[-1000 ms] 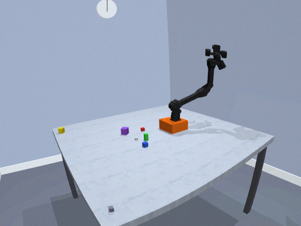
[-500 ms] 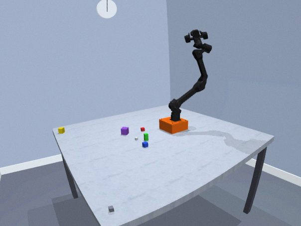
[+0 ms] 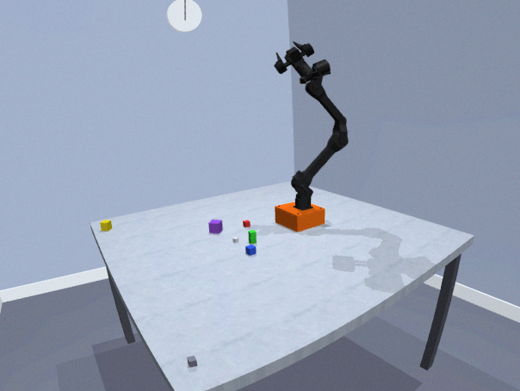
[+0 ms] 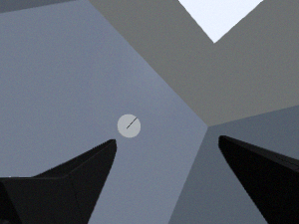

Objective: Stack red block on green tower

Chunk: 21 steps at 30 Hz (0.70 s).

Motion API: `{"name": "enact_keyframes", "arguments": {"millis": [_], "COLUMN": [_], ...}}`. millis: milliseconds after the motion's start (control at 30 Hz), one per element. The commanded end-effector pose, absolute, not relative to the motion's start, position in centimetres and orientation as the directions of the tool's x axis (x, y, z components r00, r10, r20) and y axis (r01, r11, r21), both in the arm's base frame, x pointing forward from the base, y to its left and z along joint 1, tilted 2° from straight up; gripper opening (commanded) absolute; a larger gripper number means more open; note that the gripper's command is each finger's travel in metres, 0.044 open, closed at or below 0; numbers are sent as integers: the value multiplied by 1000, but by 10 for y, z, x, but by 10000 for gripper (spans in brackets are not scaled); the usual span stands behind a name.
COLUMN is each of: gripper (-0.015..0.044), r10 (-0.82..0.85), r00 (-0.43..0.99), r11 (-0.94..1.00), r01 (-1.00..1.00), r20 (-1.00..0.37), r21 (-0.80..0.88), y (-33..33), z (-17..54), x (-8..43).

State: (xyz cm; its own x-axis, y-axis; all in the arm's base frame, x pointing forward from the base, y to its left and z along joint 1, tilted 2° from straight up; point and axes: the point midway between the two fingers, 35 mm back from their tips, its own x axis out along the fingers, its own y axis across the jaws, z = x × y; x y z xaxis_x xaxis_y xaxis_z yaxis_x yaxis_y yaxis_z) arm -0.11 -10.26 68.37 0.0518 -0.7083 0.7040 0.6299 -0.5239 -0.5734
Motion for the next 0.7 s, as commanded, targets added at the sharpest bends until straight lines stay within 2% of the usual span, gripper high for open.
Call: {"name": "enact_keyframes", "arguments": {"millis": [0,300,667], "gripper": [440,440,440], "r10": [-737,-782,-771], "r00": [206,461,637], "r11": [-429,-192,197], "r01": [593,464,223], "r20": [643,421,-10], "r21": [-682,-865,-955], "y": [-128,-173,-214], "z": [661,587,447], "x": [67,180,277]}}
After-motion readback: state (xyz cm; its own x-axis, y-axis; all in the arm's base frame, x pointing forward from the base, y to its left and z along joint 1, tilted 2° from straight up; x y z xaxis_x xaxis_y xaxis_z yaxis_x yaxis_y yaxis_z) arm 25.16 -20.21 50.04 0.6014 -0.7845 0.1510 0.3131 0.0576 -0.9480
